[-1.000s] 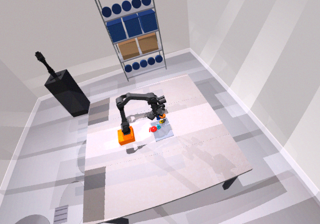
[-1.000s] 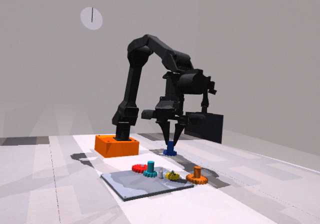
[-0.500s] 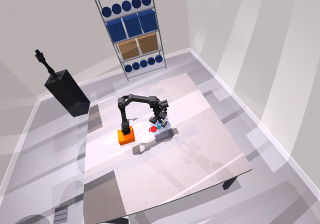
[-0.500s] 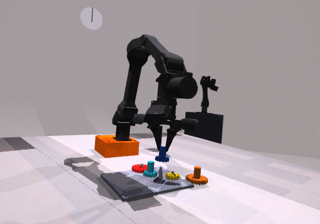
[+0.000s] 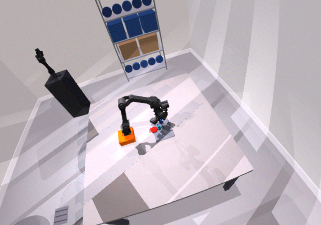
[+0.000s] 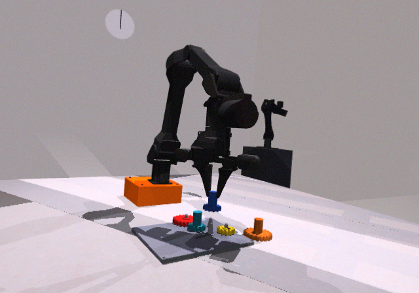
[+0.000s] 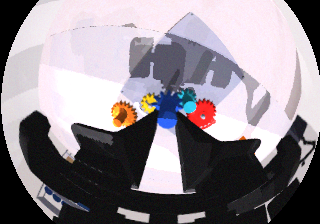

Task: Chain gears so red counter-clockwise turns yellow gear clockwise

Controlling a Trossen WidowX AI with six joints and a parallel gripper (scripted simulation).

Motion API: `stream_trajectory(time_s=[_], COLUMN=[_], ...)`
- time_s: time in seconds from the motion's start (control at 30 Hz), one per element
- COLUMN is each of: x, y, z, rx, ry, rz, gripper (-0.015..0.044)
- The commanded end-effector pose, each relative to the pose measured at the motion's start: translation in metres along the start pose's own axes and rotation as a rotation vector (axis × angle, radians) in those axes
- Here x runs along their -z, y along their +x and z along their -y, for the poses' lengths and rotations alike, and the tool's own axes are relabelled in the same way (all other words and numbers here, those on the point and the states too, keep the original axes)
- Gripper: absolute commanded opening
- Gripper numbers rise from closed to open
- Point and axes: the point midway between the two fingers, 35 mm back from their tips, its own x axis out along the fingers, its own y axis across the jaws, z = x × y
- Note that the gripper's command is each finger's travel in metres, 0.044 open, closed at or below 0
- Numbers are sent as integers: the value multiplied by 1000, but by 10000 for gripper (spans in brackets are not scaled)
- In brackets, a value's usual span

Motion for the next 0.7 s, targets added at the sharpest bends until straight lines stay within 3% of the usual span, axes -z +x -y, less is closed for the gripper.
stream_trajectory(time_s=[0.0, 0.67], x=[0, 0], y=[0, 20], z=[0, 0], rx=[-1, -1], ry=[-3, -226], rz=[-3, -3], gripper=[0, 0])
